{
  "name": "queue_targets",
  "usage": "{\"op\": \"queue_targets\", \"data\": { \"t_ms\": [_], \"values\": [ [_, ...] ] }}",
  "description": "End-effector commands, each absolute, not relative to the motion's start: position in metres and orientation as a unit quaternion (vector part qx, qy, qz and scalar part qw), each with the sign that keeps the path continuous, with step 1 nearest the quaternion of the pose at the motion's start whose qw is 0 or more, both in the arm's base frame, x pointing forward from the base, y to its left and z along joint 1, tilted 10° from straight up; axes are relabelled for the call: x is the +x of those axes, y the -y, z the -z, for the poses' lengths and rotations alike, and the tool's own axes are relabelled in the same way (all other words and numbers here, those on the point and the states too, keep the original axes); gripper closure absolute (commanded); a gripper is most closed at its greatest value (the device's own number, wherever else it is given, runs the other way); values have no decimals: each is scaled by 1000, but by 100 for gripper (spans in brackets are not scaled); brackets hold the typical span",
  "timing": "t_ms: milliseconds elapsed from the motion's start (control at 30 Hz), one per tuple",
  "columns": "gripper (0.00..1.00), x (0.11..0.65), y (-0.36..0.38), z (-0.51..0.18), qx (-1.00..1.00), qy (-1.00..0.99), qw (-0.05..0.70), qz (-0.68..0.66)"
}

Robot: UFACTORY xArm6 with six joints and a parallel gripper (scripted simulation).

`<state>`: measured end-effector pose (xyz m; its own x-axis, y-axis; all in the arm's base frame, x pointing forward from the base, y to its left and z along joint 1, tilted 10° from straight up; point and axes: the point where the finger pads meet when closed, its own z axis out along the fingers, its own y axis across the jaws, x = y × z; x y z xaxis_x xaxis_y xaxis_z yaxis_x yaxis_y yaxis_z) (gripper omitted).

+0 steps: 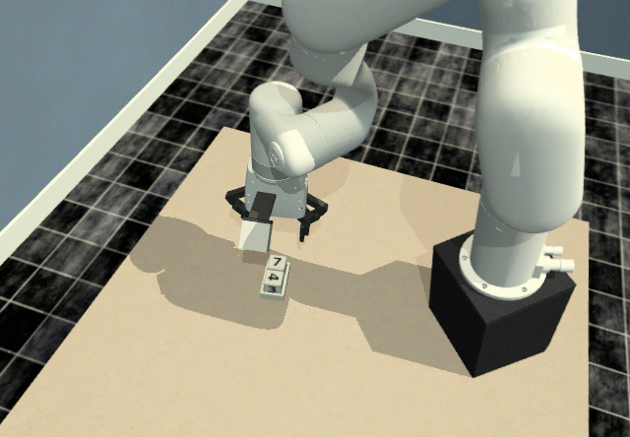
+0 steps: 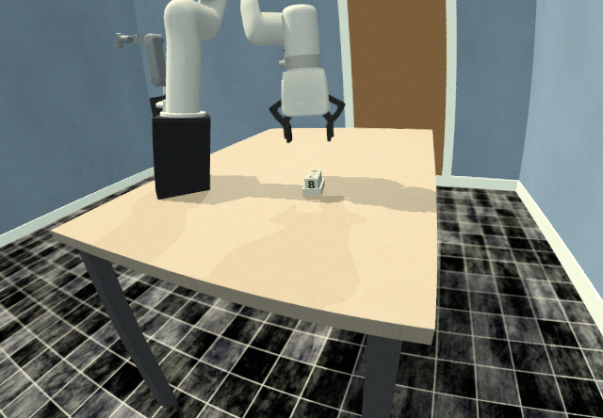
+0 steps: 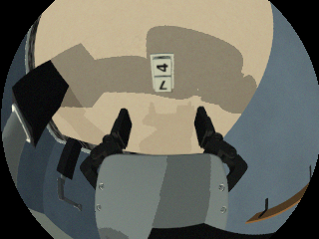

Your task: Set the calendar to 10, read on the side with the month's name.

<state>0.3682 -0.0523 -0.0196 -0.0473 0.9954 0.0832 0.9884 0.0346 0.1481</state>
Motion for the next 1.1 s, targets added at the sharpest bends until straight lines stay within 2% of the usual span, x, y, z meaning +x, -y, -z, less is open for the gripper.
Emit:
{"op": "queue_targets", "data": {
  "t_ms": [0,500,1067],
  "values": [
    [0,368,53,9,690,-719,23,-83],
    [0,361,58,-41,690,-719,23,-83],
    [0,360,58,-45,690,-719,23,-83]
  ]
}}
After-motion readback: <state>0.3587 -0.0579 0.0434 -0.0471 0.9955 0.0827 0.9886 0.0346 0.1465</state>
